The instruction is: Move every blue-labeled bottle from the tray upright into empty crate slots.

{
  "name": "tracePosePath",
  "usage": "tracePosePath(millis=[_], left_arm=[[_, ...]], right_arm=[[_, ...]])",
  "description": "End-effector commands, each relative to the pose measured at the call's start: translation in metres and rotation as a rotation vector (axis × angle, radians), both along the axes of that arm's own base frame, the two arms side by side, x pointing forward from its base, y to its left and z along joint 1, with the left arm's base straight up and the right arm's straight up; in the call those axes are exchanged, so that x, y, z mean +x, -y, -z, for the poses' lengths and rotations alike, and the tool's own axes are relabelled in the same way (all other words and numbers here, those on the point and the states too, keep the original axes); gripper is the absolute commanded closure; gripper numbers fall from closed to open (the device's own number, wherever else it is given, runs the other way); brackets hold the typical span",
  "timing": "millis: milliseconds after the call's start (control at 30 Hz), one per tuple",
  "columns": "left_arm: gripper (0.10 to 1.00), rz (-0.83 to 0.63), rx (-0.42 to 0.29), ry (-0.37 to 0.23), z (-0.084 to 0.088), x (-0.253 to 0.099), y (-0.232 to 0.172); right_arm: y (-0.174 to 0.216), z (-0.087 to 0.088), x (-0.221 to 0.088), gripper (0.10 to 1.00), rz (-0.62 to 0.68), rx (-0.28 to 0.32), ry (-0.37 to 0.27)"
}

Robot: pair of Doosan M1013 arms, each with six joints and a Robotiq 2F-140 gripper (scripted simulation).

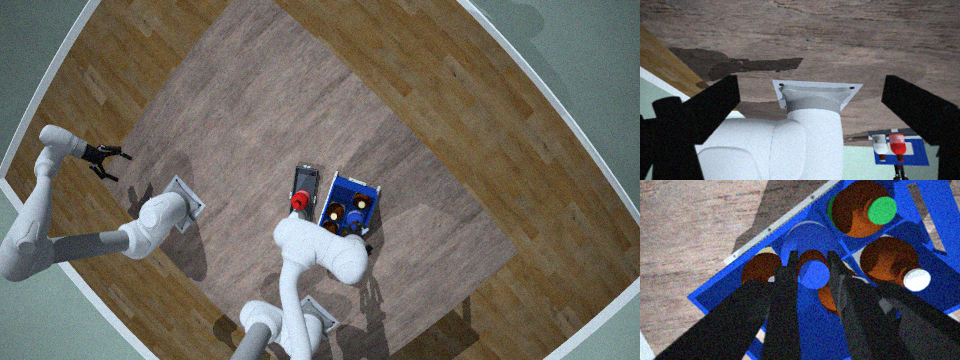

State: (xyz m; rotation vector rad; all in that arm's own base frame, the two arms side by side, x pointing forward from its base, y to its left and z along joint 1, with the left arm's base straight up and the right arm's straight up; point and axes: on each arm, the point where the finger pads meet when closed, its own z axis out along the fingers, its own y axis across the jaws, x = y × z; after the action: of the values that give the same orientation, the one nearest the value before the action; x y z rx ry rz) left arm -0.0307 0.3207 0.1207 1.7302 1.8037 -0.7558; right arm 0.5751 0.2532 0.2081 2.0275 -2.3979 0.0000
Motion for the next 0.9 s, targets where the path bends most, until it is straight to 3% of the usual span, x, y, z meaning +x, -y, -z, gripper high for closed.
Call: tracePosePath(millis=[0, 867], left_arm=[[0.098, 0.0, 0.001, 0.0, 0.0, 0.0, 0.0], [0.098, 0.0, 0.001, 0.0, 0.0, 0.0, 0.0]], right_arm=[[0.0, 0.003, 0.0, 0.999, 0.0, 0.001, 0.001], [0.0, 0.023, 0.0, 0.999, 0.0, 0.001, 0.001]])
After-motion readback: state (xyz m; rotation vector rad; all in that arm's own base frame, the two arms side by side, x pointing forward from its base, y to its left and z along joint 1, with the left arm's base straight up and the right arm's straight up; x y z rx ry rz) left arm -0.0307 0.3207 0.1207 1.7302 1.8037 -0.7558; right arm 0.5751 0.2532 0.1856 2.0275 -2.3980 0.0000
